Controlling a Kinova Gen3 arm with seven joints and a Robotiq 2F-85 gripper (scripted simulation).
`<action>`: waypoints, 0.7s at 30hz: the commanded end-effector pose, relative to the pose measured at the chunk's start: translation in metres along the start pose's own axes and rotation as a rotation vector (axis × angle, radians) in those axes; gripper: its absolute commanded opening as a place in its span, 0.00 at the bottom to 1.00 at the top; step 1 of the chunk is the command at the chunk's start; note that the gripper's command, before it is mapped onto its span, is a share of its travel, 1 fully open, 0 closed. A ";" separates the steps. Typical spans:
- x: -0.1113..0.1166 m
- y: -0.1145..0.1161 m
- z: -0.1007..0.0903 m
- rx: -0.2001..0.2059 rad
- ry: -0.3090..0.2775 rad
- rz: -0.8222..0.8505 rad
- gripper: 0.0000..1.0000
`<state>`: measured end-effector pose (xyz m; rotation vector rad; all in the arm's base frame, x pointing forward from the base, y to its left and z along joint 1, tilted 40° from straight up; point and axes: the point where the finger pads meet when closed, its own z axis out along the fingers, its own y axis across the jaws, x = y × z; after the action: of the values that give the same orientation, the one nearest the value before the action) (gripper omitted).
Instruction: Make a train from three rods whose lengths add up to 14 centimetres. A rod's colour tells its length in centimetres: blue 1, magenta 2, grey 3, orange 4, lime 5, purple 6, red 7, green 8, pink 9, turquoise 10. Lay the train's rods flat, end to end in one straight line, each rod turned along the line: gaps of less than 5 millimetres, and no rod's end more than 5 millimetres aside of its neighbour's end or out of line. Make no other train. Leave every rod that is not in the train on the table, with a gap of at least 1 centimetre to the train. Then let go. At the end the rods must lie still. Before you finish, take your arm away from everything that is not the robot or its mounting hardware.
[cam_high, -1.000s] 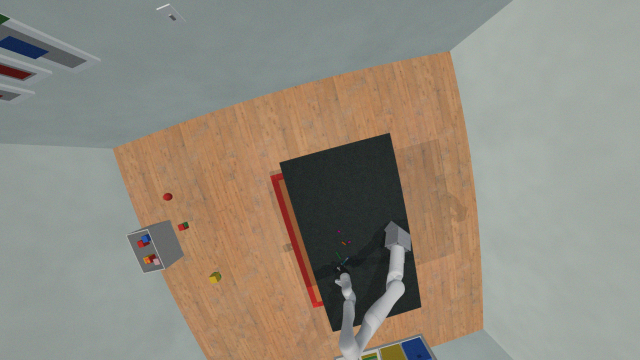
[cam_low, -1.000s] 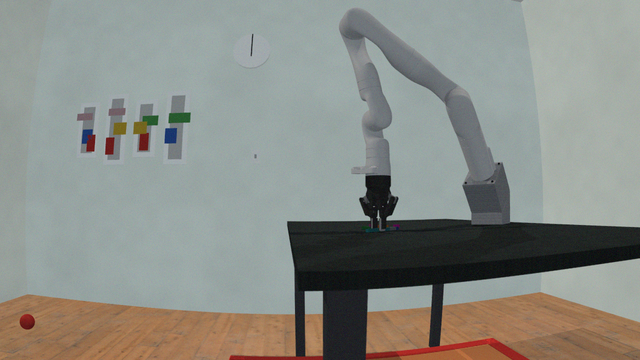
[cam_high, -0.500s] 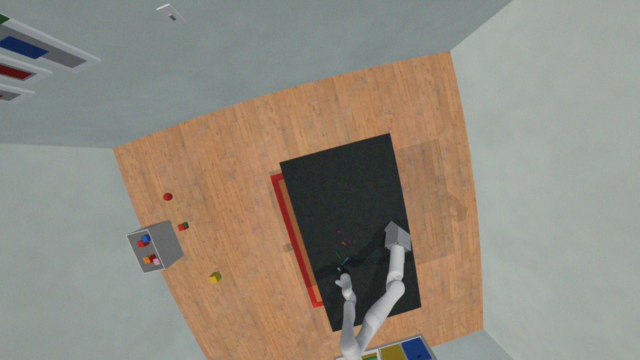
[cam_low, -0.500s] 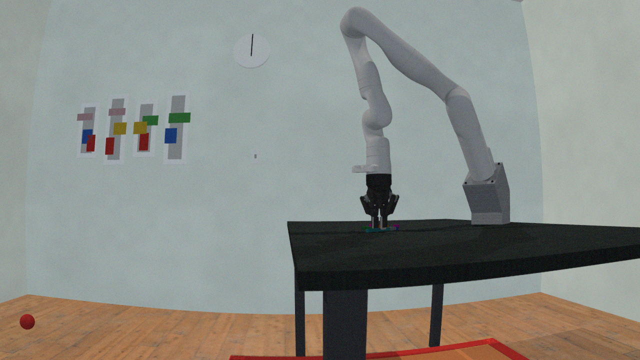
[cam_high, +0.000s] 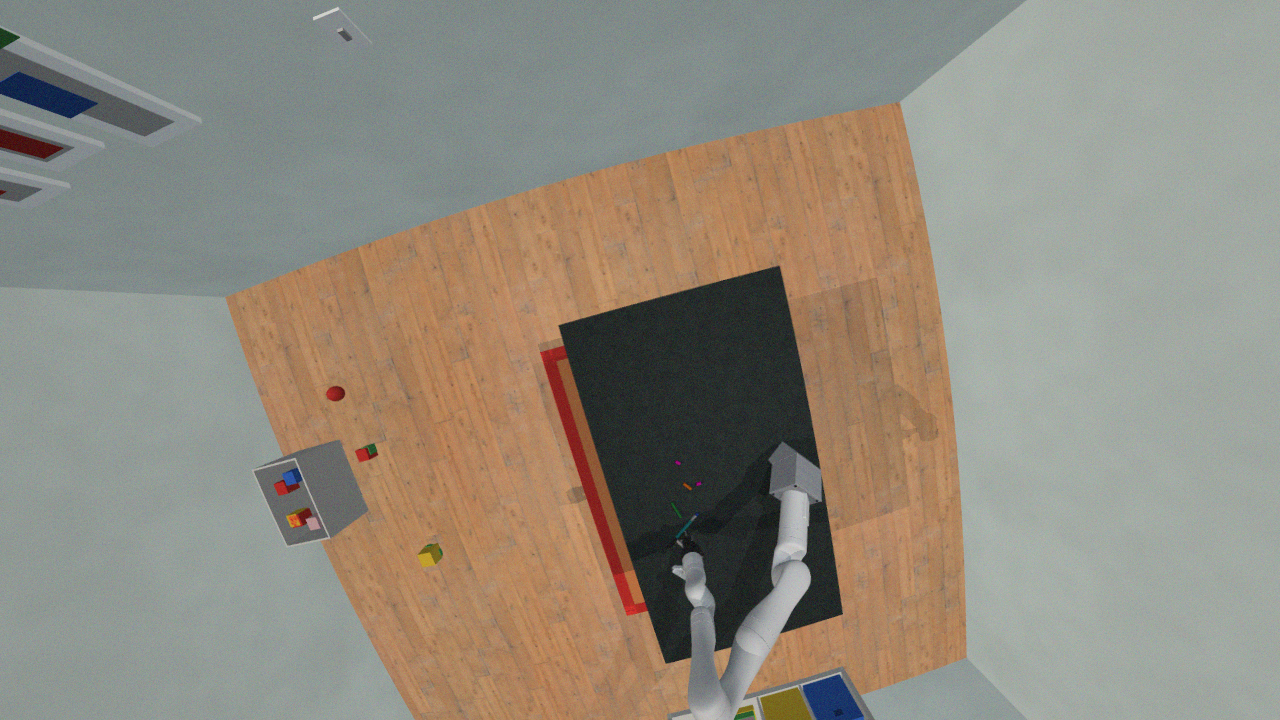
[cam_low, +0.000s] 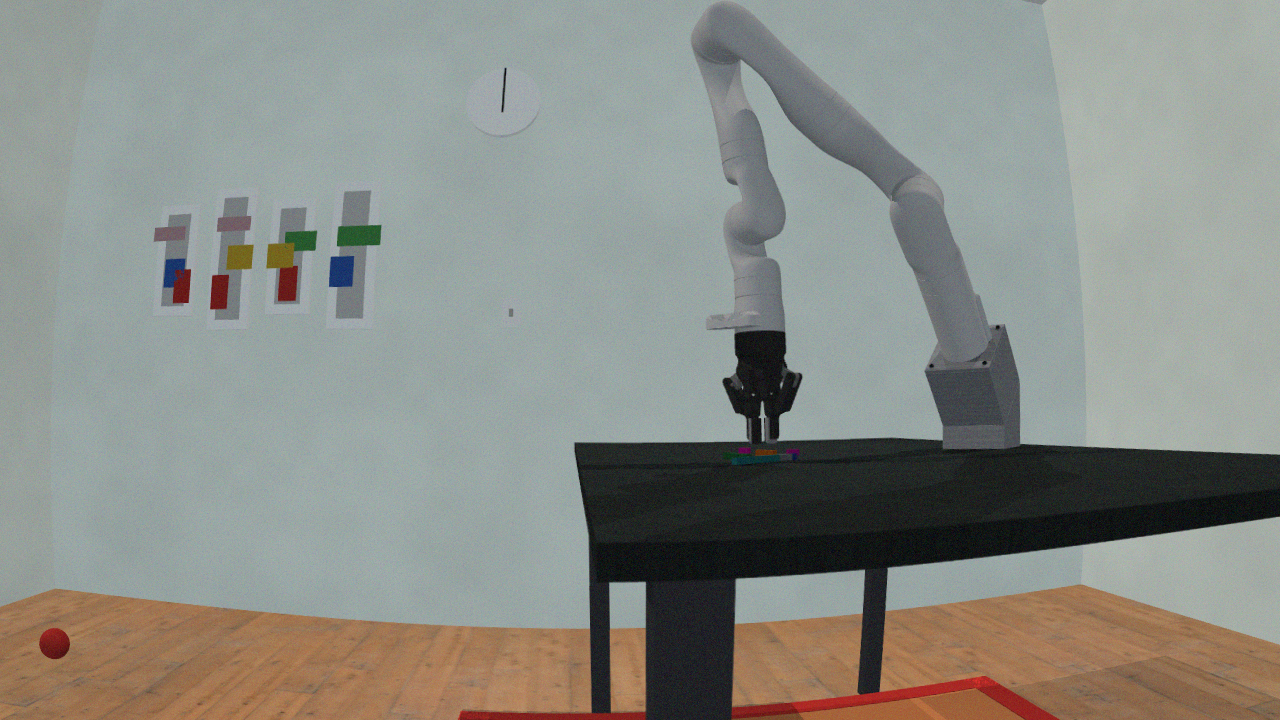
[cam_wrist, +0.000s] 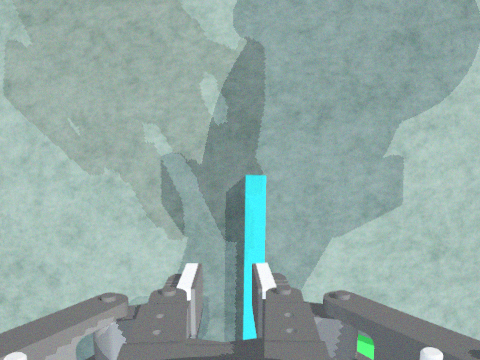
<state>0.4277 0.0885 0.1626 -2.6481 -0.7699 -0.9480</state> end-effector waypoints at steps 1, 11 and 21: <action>-0.001 0.013 -0.011 -0.026 0.005 0.017 0.24; -0.002 0.012 -0.029 -0.026 0.004 0.017 0.24; -0.002 0.012 -0.037 -0.025 0.003 0.017 0.24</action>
<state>0.4122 0.0703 0.1887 -2.6598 -0.7565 -0.9580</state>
